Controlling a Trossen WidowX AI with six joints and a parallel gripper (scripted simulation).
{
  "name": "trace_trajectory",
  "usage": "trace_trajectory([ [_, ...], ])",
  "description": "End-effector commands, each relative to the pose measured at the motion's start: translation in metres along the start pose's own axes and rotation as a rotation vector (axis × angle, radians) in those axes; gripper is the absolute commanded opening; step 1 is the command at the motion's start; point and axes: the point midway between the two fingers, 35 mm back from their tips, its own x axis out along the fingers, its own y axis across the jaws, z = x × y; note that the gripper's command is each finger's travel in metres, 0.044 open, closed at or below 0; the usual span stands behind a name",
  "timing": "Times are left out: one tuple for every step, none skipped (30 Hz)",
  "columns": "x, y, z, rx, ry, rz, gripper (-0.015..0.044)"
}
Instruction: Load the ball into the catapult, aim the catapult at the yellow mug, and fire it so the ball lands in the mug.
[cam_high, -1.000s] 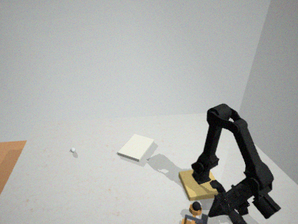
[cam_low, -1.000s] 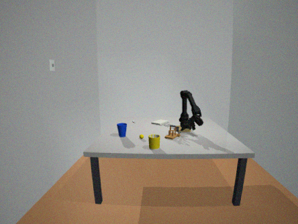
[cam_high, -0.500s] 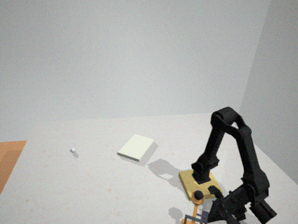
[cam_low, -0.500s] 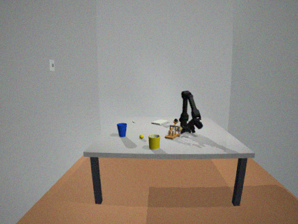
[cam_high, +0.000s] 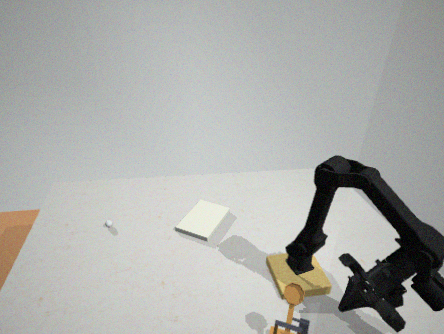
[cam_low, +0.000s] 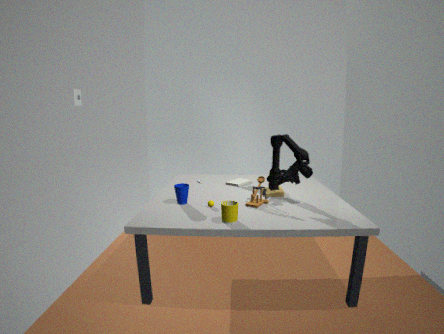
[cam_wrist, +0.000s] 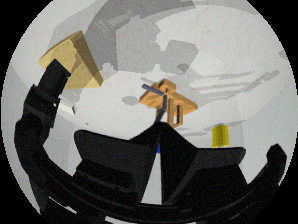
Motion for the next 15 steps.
trace_trajectory([
  [0.0,-0.001,0.0,0.005,-0.002,0.001,0.0026],
  [0.0,-0.002,0.0,0.02,-0.008,0.003,0.0053],
  [0.0,-0.005,0.0,0.045,-0.018,0.007,0.0079],
  [0.0,-0.008,-0.001,0.075,-0.029,0.012,0.0105],
  [0.001,-0.011,-0.001,0.105,-0.041,0.017,0.0131],
  [0.001,-0.014,-0.002,0.135,-0.052,0.021,0.0157],
  [0.001,-0.017,-0.002,0.165,-0.064,0.026,0.0184],
  [0.001,-0.021,-0.003,0.195,-0.075,0.03,0.021],
  [0.002,-0.024,-0.004,0.225,-0.086,0.035,0.0236],
  [0.002,-0.027,-0.005,0.255,-0.097,0.04,0.0263],
  [0.002,-0.031,-0.006,0.287,-0.108,0.044,0.0289],
  [0.003,-0.034,-0.007,0.318,-0.119,0.048,0.0315],
  [0.003,-0.038,-0.008,0.35,-0.13,0.053,0.0341],
  [0.003,-0.042,-0.01,0.381,-0.141,0.057,0.0368],
  [0.004,-0.045,-0.011,0.413,-0.152,0.061,0.0394],
])
